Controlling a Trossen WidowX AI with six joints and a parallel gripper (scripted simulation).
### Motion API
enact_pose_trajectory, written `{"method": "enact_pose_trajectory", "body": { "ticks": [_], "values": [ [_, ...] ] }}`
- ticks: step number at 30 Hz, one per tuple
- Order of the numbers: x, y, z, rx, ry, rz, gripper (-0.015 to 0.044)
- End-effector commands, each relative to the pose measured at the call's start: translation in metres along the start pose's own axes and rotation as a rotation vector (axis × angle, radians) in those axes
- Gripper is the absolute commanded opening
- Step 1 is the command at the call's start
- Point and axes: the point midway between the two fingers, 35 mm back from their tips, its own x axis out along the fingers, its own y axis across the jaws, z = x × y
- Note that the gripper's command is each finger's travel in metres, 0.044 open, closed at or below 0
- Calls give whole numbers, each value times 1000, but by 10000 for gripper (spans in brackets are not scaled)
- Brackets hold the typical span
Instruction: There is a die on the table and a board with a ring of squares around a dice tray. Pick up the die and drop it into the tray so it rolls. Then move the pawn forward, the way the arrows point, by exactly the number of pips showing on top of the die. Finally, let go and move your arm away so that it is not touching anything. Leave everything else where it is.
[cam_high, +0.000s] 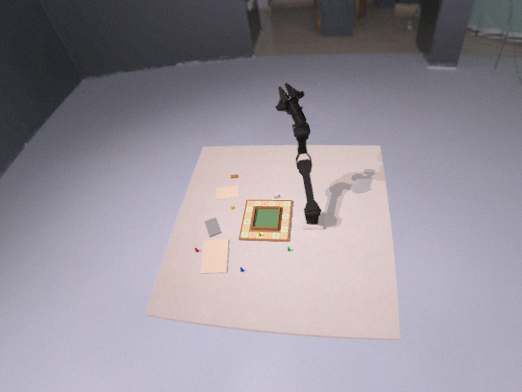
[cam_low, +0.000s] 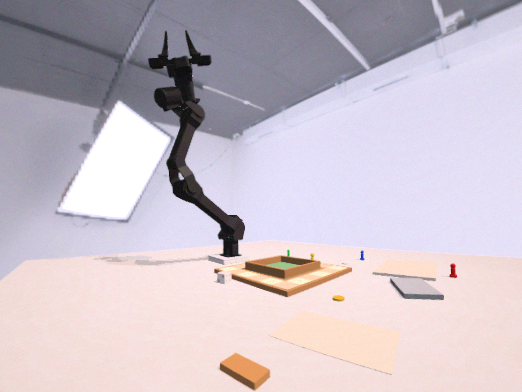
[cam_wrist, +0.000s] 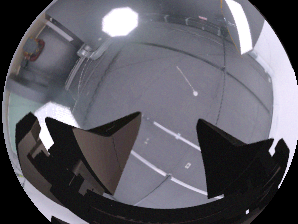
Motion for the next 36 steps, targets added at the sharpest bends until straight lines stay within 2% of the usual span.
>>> {"method": "enact_pose_trajectory", "body": {
  "ticks": [1, 6, 10, 20, 28, 36],
  "values": [
    [-14, -27, -45, -169, 112, -66, 275],
    [-36, -75, -98, -456, 255, -136, 275],
    [-55, -120, -123, -717, 352, -191, 275],
    [-96, -218, -135, -1242, 540, -312, 275],
    [-131, -307, -94, -1684, 705, -471, 275],
    [-168, -380, 6, -2118, 892, -757, 275]
  ]
}}
